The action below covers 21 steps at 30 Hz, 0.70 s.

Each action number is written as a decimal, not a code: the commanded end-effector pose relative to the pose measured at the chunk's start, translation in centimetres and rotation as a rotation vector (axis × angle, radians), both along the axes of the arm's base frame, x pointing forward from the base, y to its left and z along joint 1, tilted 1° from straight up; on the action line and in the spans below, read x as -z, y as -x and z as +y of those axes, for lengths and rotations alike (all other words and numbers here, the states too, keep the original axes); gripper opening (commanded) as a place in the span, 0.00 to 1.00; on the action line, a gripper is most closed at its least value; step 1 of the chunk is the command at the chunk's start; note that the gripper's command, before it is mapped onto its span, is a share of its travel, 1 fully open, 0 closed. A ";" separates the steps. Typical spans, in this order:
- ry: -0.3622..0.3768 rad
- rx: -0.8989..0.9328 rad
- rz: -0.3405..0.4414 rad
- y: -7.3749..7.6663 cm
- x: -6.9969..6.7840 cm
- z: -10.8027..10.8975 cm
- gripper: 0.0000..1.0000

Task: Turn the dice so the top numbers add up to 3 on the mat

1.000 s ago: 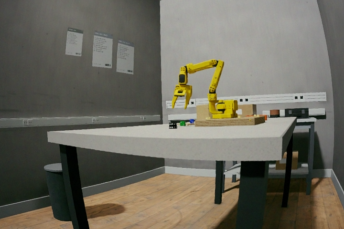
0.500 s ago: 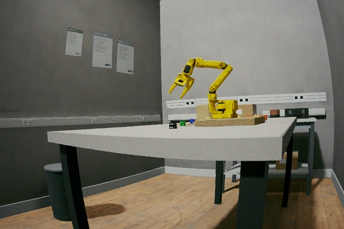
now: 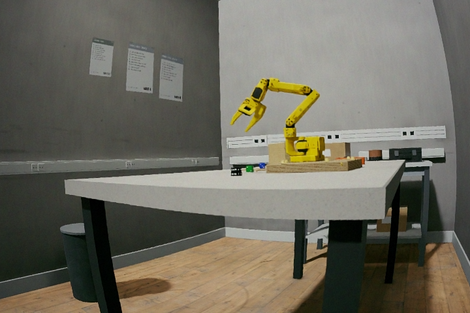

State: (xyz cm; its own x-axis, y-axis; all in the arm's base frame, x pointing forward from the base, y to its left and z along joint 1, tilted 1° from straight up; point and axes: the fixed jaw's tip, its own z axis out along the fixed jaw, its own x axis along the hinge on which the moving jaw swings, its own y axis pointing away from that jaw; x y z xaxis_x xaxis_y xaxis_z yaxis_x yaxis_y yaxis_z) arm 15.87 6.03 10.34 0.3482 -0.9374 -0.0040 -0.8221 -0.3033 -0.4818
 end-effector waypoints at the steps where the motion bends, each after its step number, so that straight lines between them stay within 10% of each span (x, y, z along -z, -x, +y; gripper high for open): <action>1: -0.016 0.025 -0.003 0.0 -0.3 0.0 0.28; 21: -0.144 0.354 0.142 -0.2 -0.2 0.7 0.28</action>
State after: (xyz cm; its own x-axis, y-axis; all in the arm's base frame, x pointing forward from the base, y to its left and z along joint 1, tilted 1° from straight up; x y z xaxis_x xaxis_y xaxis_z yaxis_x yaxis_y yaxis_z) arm 16.06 6.51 10.51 0.0750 -0.9873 -0.1398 -0.9101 -0.0104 -0.4143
